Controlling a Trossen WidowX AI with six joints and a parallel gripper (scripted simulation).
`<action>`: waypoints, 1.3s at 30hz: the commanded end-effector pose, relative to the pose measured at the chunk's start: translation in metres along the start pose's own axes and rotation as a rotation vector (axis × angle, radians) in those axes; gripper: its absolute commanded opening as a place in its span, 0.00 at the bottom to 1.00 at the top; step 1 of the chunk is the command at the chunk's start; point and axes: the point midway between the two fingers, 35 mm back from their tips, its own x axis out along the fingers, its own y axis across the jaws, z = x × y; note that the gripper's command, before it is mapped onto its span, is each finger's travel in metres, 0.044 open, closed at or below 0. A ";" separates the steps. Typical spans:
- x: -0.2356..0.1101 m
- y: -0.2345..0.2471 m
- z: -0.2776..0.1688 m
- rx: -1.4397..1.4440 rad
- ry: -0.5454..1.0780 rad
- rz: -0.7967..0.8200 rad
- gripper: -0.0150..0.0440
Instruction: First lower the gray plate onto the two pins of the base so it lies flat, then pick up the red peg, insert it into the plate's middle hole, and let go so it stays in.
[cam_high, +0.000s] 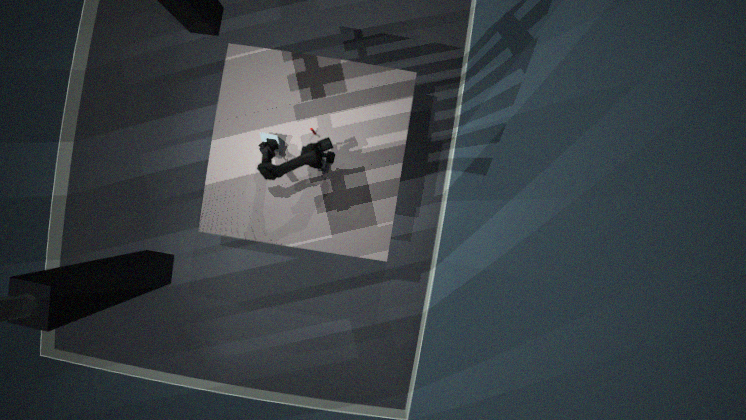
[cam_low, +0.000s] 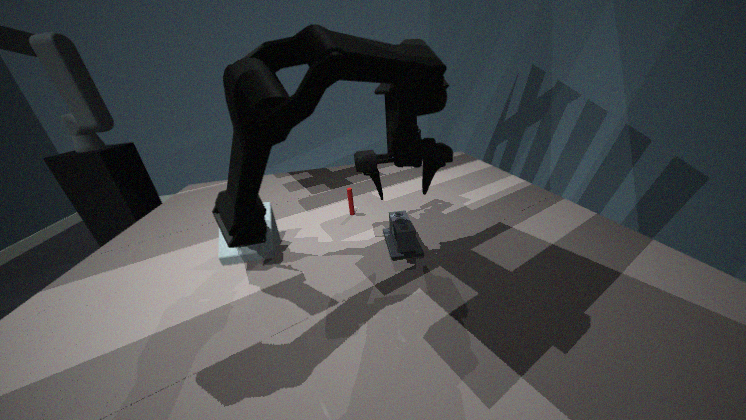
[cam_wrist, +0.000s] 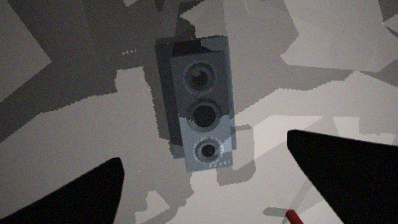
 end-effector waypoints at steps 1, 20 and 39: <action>-0.026 0.000 0.000 0.004 0.001 -0.001 1.00; -0.026 -0.113 -0.182 -0.541 0.011 -0.002 1.00; 0.022 -0.112 -0.179 -0.540 0.010 -0.001 1.00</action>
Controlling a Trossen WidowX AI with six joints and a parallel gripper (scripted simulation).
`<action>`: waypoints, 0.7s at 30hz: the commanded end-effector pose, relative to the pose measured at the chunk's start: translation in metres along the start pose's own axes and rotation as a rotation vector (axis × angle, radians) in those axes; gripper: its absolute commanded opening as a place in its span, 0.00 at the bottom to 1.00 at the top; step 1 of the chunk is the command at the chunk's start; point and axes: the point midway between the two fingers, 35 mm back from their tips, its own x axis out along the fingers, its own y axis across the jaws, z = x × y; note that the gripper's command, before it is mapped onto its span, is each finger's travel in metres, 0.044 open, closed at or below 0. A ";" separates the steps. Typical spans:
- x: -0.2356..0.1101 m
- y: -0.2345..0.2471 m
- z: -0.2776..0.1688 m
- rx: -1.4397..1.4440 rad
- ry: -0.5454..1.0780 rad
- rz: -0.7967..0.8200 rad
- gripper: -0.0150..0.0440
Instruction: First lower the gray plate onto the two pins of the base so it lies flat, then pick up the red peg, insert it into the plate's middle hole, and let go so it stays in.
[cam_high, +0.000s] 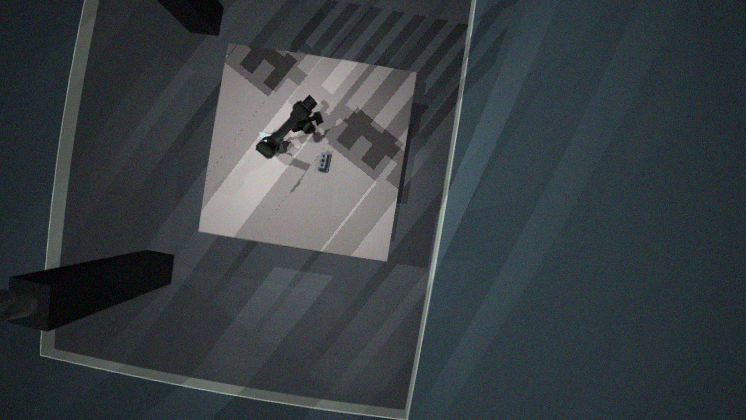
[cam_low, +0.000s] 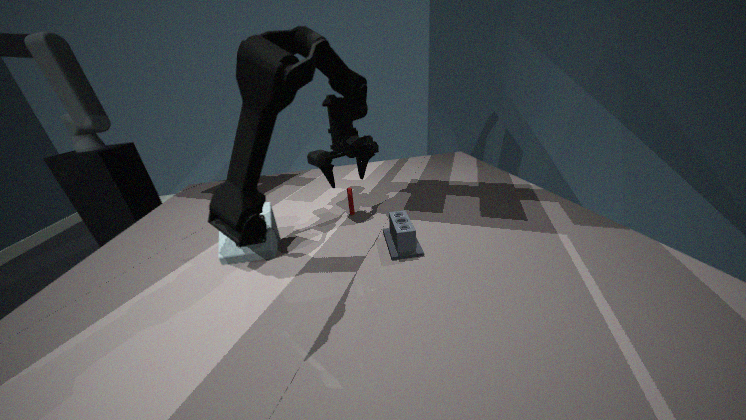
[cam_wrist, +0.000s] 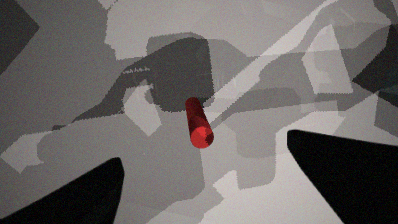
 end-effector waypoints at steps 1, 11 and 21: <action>0.006 0.001 0.000 -0.006 -0.005 0.005 1.00; 0.022 0.002 0.001 -0.006 -0.005 0.005 1.00; 0.038 0.002 0.001 -0.006 -0.006 0.005 1.00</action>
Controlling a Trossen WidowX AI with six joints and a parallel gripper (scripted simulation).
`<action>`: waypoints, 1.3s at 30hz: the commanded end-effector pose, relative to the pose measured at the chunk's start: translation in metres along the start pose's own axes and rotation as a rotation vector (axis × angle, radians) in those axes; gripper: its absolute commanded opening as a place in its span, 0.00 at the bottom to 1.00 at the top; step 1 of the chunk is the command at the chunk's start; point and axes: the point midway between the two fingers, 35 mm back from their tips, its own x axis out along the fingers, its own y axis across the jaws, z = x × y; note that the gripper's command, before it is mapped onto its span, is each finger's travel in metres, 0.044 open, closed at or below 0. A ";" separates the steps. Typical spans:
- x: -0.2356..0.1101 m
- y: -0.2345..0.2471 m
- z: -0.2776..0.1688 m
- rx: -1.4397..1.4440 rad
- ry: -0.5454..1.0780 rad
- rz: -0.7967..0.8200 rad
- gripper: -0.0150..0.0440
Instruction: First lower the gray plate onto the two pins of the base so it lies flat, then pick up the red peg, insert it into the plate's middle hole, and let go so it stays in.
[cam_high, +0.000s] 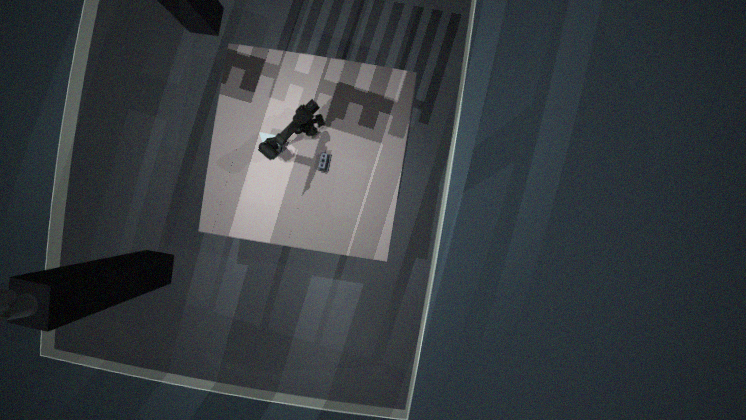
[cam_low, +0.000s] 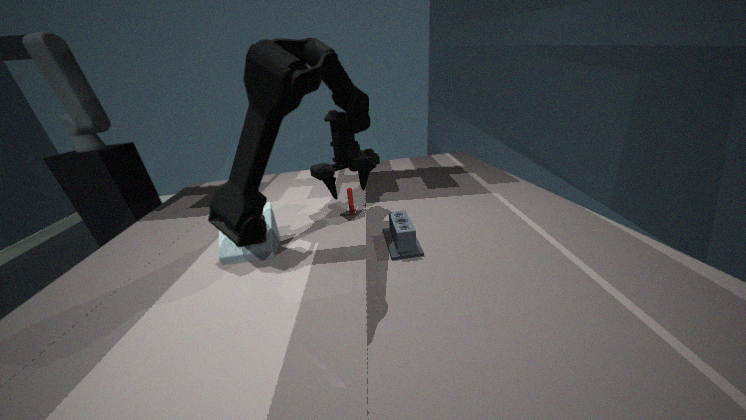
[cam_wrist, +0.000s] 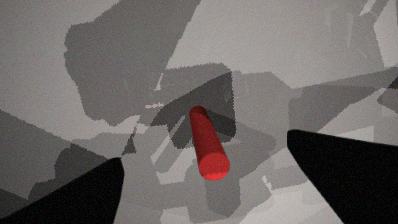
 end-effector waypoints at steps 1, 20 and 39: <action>0.007 0.000 0.001 -0.006 -0.006 0.002 1.00; 0.022 -0.001 0.001 -0.006 -0.007 0.002 0.64; 0.022 -0.001 0.001 -0.006 -0.007 0.002 0.25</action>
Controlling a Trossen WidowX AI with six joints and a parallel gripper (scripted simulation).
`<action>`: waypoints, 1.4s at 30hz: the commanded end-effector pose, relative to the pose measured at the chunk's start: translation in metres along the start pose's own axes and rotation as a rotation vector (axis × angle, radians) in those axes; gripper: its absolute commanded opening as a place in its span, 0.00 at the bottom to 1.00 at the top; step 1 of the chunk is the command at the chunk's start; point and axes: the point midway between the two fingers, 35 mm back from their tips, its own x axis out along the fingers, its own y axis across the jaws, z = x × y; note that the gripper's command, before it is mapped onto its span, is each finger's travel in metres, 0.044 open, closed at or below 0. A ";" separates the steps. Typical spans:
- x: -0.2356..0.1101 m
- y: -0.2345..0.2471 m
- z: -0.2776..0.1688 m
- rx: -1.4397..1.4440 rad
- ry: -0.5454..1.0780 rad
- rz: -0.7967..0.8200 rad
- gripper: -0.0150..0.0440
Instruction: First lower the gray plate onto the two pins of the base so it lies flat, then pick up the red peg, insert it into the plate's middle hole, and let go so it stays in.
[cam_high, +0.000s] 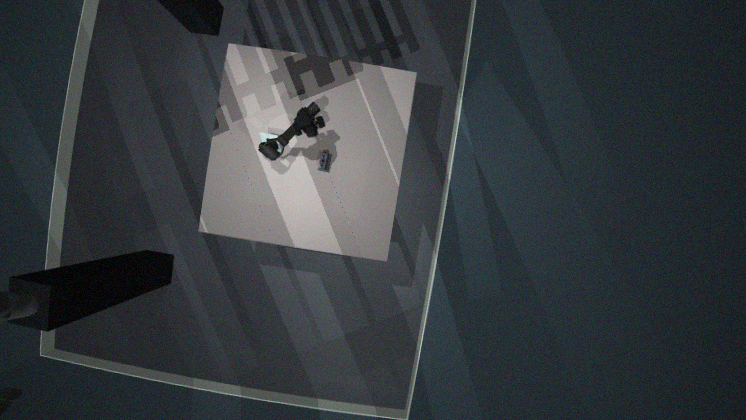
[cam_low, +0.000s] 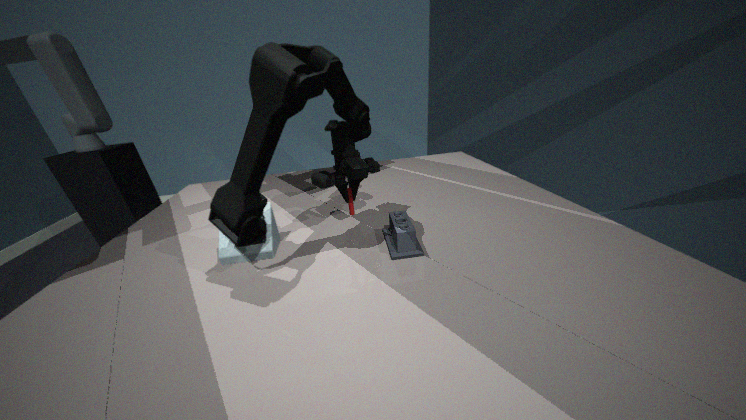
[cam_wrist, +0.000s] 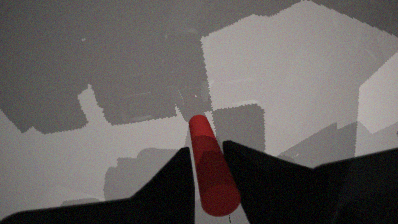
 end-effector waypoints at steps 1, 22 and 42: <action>0.000 0.000 0.001 -0.005 -0.004 0.003 0.25; -0.035 0.006 0.000 -0.006 -0.002 0.005 0.25; -0.072 0.011 0.013 -0.014 -0.002 0.006 0.25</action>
